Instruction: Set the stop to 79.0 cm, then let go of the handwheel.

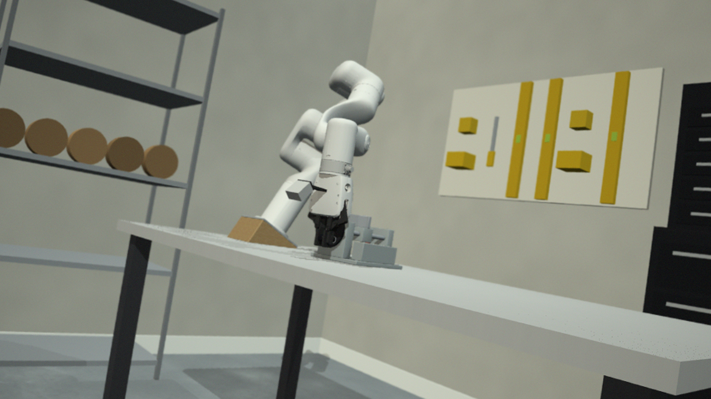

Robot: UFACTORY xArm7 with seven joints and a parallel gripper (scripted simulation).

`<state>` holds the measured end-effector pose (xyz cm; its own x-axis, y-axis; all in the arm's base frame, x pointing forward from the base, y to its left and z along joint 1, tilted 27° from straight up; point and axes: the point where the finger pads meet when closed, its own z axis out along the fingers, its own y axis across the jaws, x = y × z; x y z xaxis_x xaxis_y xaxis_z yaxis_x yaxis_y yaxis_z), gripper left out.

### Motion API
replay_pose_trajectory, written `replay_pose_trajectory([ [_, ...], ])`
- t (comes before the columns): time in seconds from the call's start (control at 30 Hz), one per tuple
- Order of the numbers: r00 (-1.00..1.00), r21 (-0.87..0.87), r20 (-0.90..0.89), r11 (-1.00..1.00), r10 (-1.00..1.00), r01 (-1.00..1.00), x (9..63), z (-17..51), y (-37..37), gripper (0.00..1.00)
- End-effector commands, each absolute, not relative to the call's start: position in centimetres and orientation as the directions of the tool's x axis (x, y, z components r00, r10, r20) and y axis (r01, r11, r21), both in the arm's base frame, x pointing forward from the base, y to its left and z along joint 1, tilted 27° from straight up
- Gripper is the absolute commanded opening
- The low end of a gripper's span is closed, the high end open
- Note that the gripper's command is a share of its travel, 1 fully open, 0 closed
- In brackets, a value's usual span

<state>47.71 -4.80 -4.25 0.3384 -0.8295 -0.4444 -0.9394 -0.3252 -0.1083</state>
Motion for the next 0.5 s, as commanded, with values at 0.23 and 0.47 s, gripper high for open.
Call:
replay_pose_trajectory([
  [0.23, 0.338, -0.111, -0.441, -0.323, -0.831, -0.94, 48.5, -3.3, -5.2, 0.06],
  [0.47, 0.338, -0.111, -0.441, -0.323, -0.831, -0.94, 48.7, -2.8, -5.3, 0.06],
])
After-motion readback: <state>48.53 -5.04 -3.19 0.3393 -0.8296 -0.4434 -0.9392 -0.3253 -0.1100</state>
